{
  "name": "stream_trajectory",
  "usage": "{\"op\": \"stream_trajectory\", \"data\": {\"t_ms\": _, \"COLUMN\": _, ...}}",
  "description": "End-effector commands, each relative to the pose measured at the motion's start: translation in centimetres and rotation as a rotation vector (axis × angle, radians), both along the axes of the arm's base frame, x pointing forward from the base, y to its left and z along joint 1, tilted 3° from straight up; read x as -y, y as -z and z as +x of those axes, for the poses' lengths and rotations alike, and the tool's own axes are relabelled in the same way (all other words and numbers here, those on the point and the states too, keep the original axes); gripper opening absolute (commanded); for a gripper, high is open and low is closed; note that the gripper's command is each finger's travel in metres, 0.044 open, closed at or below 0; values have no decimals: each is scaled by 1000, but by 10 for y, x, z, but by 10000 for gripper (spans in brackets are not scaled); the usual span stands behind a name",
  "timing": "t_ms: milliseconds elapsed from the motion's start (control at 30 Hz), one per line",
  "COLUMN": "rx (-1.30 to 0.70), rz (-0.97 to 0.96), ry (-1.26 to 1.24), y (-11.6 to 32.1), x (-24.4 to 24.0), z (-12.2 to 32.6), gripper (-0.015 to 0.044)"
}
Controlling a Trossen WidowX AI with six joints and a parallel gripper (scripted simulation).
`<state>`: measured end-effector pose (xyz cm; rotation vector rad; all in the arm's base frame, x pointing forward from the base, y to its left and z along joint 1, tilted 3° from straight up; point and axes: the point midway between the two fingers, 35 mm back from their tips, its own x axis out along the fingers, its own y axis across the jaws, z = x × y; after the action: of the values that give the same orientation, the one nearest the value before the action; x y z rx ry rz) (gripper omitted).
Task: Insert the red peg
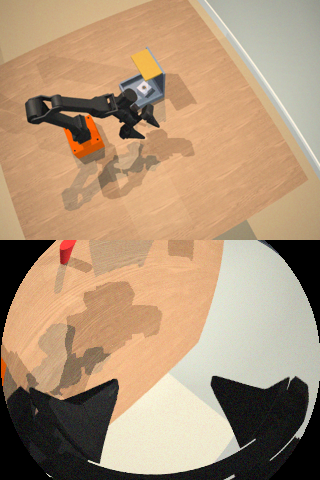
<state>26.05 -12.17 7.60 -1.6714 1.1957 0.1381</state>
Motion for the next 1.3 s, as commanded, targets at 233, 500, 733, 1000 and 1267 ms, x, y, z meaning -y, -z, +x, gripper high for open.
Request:
{"op": "stream_trajectory", "data": {"t_ms": 233, "rx": -201, "rz": -154, "ry": -340, "y": 12, "x": -36, "z": 0, "gripper": 440}}
{"op": "stream_trajectory", "data": {"t_ms": 500, "rx": -328, "rz": -285, "ry": -583, "y": 19, "x": -60, "z": -2, "gripper": 440}}
{"op": "stream_trajectory", "data": {"t_ms": 733, "rx": -429, "rz": -413, "ry": -794, "y": 26, "x": -81, "z": -5, "gripper": 440}}
{"op": "stream_trajectory", "data": {"t_ms": 1000, "rx": -530, "rz": -572, "ry": -1027, "y": 34, "x": -103, "z": -11, "gripper": 440}}
{"op": "stream_trajectory", "data": {"t_ms": 1267, "rx": -538, "rz": -587, "ry": -1046, "y": 34, "x": -105, "z": -11, "gripper": 414}}
